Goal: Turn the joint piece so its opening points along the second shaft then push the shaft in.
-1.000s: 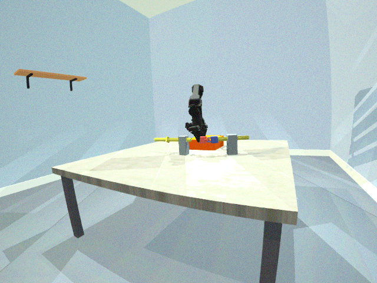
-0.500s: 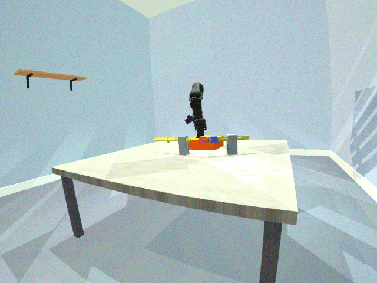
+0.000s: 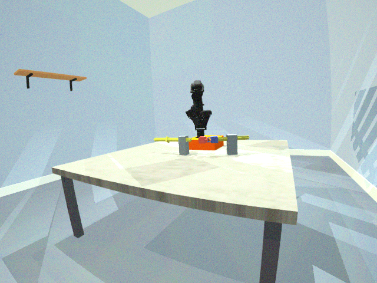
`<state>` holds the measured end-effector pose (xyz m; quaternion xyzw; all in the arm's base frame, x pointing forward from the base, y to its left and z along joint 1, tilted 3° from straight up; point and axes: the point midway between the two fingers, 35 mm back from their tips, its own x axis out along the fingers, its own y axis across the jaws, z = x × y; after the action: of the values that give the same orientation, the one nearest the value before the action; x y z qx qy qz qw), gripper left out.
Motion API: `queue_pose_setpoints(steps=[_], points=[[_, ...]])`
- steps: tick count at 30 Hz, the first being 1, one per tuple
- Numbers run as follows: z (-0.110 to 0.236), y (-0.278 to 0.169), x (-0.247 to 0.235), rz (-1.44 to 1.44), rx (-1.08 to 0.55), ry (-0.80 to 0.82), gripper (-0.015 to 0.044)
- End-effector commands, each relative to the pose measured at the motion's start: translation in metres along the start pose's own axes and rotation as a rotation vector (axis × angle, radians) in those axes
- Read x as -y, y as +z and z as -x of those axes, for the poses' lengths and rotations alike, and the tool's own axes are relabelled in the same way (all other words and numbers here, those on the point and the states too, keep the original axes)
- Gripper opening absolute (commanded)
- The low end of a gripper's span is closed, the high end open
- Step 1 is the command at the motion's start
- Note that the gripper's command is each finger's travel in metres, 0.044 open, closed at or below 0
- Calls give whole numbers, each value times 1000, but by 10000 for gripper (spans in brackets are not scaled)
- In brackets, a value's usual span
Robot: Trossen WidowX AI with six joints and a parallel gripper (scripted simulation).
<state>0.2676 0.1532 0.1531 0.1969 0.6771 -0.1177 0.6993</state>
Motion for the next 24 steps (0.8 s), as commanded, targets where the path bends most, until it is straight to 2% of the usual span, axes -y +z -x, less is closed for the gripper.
queue_pose_setpoints(steps=[1, 13, 24], points=[[15, -1, -1, 154, 13, -13, 440], [50, -7, 3, 538, 23, -56, 440], [47, -6, 4, 501, 14, -50, 440]])
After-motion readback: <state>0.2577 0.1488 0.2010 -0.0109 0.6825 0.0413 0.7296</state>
